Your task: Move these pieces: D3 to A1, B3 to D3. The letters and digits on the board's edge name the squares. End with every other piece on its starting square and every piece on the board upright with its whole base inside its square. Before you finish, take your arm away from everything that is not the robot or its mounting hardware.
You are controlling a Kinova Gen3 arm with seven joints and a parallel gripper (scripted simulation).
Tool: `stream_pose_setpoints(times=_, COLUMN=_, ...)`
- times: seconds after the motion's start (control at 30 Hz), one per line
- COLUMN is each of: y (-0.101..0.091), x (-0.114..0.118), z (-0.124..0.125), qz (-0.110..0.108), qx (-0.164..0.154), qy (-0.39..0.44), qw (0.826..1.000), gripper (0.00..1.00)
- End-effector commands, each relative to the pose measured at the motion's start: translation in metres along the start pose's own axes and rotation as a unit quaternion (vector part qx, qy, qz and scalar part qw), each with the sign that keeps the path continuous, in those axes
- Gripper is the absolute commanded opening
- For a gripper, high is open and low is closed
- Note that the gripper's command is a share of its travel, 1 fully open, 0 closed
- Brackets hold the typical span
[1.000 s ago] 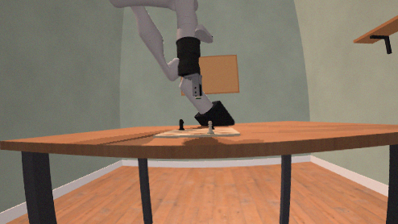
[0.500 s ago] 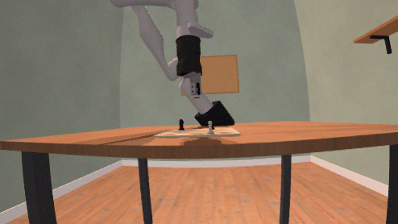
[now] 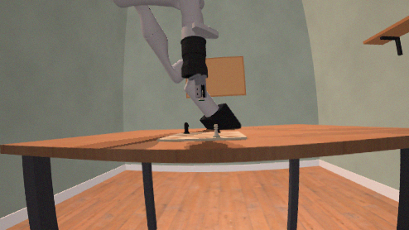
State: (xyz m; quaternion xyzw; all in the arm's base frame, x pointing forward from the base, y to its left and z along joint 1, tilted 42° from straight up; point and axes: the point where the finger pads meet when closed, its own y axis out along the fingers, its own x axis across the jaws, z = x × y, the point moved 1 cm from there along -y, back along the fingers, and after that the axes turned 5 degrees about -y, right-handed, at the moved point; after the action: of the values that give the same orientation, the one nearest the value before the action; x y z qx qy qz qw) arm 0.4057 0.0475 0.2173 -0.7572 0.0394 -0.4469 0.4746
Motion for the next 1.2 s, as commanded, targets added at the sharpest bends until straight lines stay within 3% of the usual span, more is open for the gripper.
stream_pose_setpoints(times=0.0, y=0.000, x=0.001, z=0.000, qz=0.000, qx=-0.002, qy=0.005, qw=1.000, gripper=0.00)
stream_pose_setpoints(times=0.43, y=0.007, x=0.000, z=-0.001, qz=0.000, qx=-0.003, qy=0.004, qw=1.000, gripper=0.00)
stream_pose_setpoints(times=0.83, y=0.060, x=0.000, z=-0.001, qz=-0.003, qx=-0.003, qy=0.001, qw=1.000, gripper=0.00)
stream_pose_setpoints(times=0.9, y=0.060, x=0.000, z=-0.001, qz=-0.003, qx=-0.003, qy=0.001, qw=1.000, gripper=0.00)
stream_pose_setpoints(times=1.17, y=0.091, x=-0.002, z=-0.002, qz=0.000, qx=-0.005, qy=0.003, qw=1.000, gripper=0.00)
